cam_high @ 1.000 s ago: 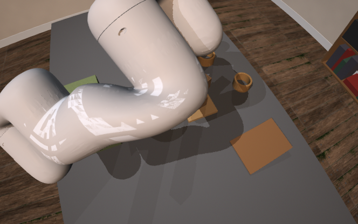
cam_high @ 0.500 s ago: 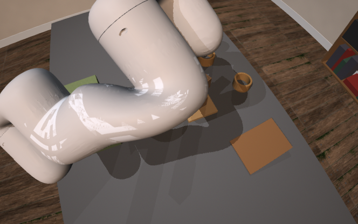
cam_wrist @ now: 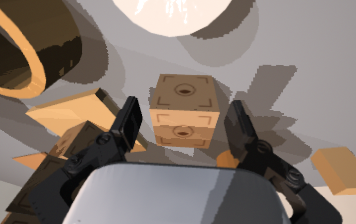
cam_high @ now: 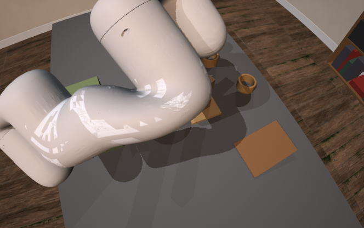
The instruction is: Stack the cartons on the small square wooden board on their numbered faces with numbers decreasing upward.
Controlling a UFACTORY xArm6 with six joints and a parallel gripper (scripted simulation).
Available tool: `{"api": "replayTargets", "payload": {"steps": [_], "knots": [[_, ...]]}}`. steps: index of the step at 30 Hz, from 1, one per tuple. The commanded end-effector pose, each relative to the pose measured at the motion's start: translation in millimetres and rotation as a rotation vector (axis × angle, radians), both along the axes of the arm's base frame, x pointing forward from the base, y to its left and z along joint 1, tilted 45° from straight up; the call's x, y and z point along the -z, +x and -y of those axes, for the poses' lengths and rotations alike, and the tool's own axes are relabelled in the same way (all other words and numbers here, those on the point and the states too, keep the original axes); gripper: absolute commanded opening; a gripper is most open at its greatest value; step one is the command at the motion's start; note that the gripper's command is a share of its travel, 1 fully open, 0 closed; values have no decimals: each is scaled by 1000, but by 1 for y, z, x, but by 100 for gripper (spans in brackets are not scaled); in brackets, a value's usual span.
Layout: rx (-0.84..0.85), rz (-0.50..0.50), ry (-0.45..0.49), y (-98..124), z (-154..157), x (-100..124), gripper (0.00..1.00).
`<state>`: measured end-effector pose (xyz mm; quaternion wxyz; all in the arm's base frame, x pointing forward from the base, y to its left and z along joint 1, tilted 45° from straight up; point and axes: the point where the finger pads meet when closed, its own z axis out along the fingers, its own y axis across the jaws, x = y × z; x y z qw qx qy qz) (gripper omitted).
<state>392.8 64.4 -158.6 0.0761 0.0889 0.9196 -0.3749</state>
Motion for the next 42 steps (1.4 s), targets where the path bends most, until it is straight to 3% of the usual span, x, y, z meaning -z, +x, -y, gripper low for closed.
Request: {"api": "replayTargets", "payload": {"steps": [1, 2, 3, 37, 42], "knots": [[-1, 3, 2, 1, -1, -1, 100], [-1, 3, 2, 1, -1, -1, 100], [-1, 3, 2, 1, -1, -1, 0], [-1, 3, 2, 1, -2, -1, 0], [-2, 4, 1, 1, -9, -9, 0]]}}
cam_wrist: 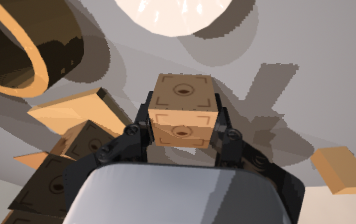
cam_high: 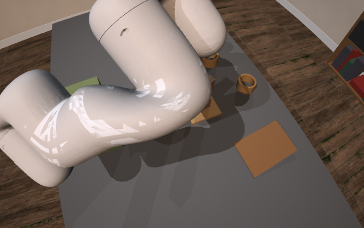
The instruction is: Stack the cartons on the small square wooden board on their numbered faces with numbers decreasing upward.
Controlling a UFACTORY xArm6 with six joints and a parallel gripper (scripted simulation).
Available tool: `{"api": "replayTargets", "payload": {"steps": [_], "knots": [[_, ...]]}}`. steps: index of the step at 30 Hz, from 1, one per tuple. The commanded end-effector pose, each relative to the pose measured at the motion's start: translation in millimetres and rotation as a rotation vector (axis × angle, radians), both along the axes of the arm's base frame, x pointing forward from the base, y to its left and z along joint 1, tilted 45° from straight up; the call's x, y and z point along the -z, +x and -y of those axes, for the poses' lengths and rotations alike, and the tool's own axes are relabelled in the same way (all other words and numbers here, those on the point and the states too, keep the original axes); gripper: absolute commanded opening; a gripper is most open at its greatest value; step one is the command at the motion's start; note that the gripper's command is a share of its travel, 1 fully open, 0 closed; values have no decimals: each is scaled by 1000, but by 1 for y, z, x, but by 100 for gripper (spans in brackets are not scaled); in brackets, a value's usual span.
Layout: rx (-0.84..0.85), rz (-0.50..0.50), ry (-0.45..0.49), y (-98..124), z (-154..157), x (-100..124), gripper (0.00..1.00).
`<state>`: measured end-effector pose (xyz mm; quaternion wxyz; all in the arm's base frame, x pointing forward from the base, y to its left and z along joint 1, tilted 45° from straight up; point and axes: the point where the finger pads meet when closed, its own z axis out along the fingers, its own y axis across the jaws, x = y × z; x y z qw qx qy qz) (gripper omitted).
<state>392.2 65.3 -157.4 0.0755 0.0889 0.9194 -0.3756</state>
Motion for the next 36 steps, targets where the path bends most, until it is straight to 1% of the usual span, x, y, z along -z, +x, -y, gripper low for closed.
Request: {"api": "replayTargets", "payload": {"steps": [1, 3, 6, 8, 13, 15, 16, 18, 19, 20, 21, 24, 28, 29, 30, 32, 34, 36], "knots": [[-2, 5, 2, 1, -14, -14, 0], [-2, 4, 3, -1, -32, -31, 0], [-2, 4, 3, -5, -68, -68, 0], [-2, 5, 3, -7, -84, -83, 0], [-2, 4, 3, -12, -130, -129, 0], [-2, 4, 3, -12, -130, -129, 0], [-2, 4, 3, -13, -135, -135, 0], [-2, 4, 4, -12, -134, -137, 0], [-3, 4, 4, -9, -130, -146, 0], [-4, 3, 5, -2, -122, -163, 0], [-5, 3, 6, 7, -108, -188, 0], [-3, 4, 4, 11, -88, -214, 0], [-2, 4, 3, 23, -59, -257, 0], [-2, 5, 2, 25, -51, -258, 0], [-2, 5, 2, 26, -44, -252, 0], [-2, 5, 2, 26, -44, -252, 0], [-2, 5, 2, 28, -31, -238, 0], [-2, 4, 3, 28, -24, -231, 0]]}}
